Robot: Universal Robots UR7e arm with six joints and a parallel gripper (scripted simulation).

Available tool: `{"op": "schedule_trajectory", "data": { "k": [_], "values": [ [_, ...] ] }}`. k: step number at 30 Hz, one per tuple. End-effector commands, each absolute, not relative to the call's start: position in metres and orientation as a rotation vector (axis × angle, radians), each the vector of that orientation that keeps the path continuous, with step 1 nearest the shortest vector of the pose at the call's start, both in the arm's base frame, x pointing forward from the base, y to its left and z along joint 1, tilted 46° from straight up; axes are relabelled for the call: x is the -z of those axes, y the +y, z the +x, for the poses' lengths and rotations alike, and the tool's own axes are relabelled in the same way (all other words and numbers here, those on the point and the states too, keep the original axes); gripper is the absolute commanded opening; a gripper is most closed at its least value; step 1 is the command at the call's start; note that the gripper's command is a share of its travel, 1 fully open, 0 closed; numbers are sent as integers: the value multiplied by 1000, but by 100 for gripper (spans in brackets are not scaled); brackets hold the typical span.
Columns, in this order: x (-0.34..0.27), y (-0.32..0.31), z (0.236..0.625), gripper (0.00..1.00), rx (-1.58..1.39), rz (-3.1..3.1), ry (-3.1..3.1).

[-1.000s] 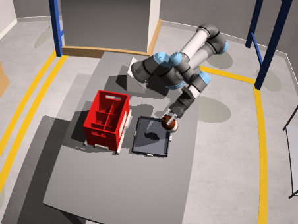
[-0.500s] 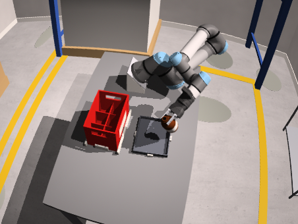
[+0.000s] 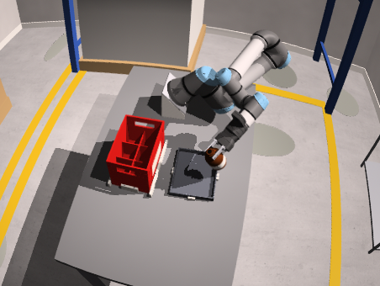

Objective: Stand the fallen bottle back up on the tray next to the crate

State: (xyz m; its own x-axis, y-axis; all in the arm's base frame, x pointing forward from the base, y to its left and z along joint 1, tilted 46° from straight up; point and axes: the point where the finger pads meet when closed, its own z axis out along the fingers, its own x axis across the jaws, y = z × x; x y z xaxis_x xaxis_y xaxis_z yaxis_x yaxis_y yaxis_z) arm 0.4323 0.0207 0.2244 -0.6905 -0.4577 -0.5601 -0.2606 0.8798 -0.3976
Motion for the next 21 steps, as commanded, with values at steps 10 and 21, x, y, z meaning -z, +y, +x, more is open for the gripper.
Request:
{"op": "schedule_trajectory", "data": {
  "k": [10, 21],
  "values": [
    [-222, 21, 432, 0, 484, -473, 2339],
    [-223, 22, 431, 0, 538, -445, 2317]
  ]
}}
